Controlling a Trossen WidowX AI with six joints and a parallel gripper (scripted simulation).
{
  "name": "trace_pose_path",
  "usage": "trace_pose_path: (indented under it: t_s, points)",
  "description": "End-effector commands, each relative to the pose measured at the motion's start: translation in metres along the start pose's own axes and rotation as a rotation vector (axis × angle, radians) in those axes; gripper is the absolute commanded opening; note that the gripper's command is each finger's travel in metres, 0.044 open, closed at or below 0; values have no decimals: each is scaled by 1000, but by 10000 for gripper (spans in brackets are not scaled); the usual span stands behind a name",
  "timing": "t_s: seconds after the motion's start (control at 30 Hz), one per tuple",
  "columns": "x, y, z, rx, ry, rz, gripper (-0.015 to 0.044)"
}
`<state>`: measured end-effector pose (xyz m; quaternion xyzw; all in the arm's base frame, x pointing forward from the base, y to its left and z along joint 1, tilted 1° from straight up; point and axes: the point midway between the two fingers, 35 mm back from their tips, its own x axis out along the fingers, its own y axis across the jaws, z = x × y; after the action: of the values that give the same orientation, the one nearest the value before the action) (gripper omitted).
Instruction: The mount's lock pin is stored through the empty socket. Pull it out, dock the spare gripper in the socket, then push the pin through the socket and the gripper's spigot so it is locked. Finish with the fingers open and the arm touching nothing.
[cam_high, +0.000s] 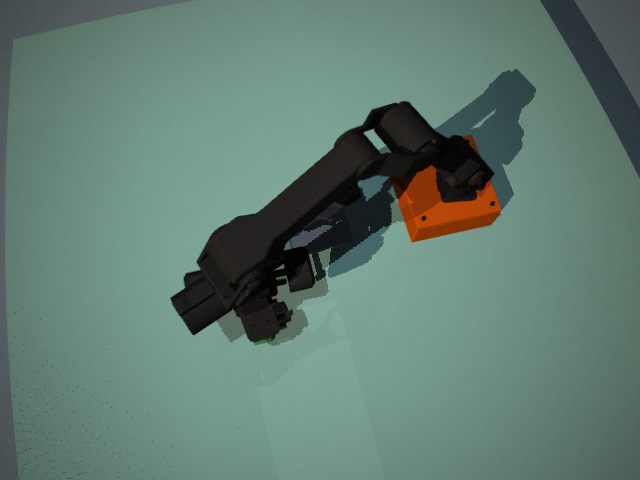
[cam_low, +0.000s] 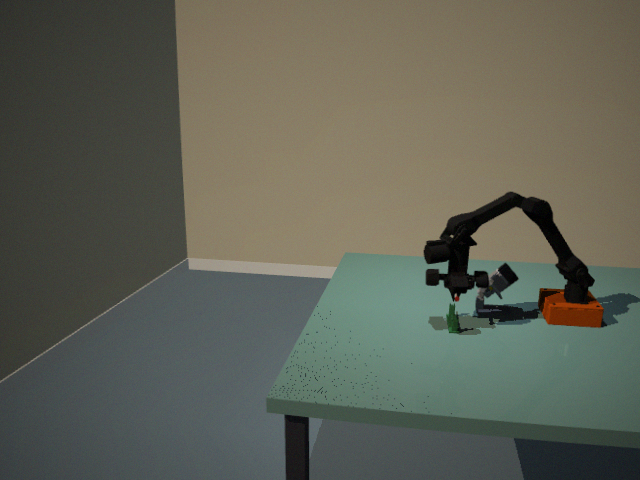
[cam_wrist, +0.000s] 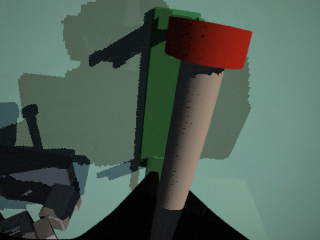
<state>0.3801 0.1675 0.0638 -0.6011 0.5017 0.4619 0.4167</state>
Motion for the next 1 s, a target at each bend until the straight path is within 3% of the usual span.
trace_pose_path:
  t_s: [0.0, 0.97]
  points:
    - [-1, 2, 0, 0, 0, 0, 0]
    - [-23, 83, 3, -10, -6, 6, 0]
